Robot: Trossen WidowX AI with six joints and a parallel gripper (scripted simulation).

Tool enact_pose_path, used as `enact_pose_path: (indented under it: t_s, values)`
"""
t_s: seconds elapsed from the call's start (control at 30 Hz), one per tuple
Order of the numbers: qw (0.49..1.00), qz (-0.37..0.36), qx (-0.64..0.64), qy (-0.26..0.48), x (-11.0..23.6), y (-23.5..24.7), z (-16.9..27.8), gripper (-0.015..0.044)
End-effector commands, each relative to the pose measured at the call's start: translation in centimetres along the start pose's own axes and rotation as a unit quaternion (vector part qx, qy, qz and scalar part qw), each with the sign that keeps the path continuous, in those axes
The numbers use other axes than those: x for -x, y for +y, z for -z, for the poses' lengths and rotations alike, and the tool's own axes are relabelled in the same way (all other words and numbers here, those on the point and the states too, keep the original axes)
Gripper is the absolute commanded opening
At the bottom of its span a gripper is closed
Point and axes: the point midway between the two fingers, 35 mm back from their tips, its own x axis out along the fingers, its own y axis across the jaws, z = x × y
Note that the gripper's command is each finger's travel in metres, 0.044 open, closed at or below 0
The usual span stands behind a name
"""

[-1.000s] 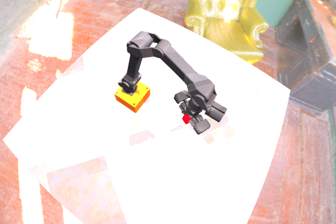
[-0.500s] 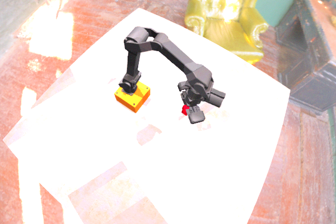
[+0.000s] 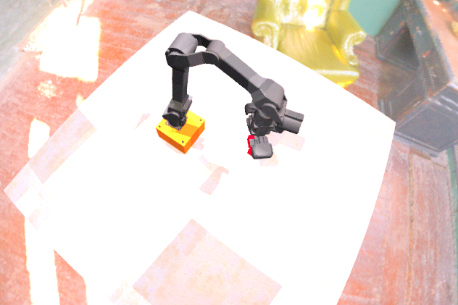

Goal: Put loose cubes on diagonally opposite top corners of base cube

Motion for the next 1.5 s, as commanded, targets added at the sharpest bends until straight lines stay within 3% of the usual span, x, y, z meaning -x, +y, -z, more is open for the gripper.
enact_pose_path:
  t_s: [0.0,1.03,1.47]
  values:
    - [1.000,0.005,0.004,0.003,-0.8,0.2,0.1,0.0105]
    - [1.000,0.001,-0.005,-0.001,-5.6,0.1,0.1,0.0105]
    - [1.000,0.001,-0.006,-0.002,-5.7,0.1,0.1,0.0105]
